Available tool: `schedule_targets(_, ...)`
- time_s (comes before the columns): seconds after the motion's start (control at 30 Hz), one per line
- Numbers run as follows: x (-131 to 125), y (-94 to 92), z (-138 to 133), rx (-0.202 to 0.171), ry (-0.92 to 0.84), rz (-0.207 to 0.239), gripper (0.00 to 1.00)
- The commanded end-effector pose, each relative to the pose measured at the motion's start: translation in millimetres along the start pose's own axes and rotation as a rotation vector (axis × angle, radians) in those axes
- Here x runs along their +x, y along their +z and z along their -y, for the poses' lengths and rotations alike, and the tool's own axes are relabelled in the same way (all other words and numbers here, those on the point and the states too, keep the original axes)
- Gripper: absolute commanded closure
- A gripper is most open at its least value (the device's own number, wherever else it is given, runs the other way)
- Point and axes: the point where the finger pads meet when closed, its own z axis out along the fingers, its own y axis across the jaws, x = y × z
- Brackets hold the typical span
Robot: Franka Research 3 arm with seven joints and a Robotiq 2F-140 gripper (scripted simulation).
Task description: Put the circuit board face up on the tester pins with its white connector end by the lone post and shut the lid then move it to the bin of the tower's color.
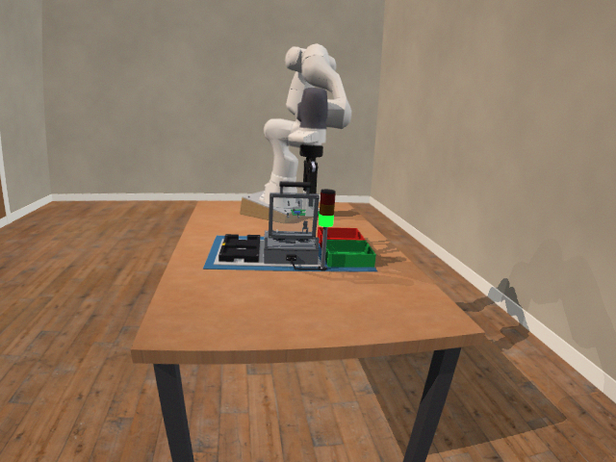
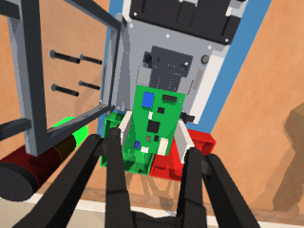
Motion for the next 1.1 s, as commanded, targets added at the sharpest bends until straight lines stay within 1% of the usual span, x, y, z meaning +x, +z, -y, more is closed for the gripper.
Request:
schedule_targets(0.0,-15,3.8,7,0.010,0.049,-0.004,0.54)
schedule_targets(0.03,-15,3.8,7,0.010,0.049,-0.004,0.54)
schedule_targets(0.33,-80,24.2,26,0.010,0.049,-0.004,0.54)
schedule_targets(0.53,-108,33.2,34,0.010,0.049,-0.004,0.54)
schedule_targets(0.6,-108,33.2,34,0.010,0.049,-0.004,0.54)
schedule_targets(0.87,-132,40.4,40,0.010,0.049,-0.004,0.54)
schedule_targets(1.07,-139,42.8,43,0.010,0.049,-0.004,0.54)
